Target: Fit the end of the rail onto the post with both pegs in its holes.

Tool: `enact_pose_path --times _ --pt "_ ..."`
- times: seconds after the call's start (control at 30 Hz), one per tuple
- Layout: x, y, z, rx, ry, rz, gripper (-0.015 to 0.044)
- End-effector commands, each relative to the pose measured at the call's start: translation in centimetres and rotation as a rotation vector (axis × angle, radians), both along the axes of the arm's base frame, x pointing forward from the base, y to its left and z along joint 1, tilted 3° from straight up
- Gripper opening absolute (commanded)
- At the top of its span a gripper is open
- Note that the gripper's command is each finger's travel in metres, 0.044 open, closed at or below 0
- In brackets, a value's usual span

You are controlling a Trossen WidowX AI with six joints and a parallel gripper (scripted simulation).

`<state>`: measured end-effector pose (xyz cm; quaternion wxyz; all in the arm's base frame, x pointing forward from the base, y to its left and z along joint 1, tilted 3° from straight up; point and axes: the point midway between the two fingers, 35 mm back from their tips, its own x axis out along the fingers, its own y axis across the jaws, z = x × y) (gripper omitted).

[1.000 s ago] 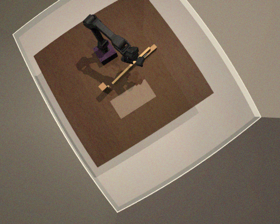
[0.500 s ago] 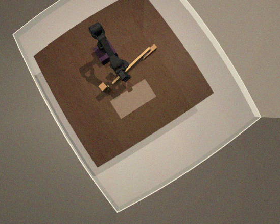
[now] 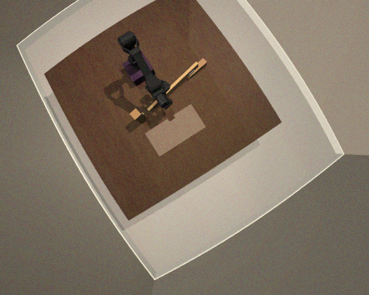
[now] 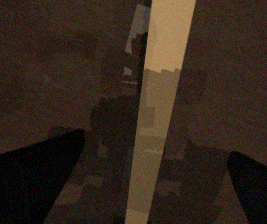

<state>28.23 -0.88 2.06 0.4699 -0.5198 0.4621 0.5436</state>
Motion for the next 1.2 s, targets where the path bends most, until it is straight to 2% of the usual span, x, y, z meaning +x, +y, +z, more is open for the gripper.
enact_pose_path --times 0.0,1.0,1.17 --pt "0.0 0.0 -0.6 -0.003 -0.001 0.006 0.0440" --pt "-0.5 0.1 -5.1 -0.003 0.000 0.006 0.0440" --pt "-0.5 0.1 -5.1 -0.003 0.000 0.006 0.0309"
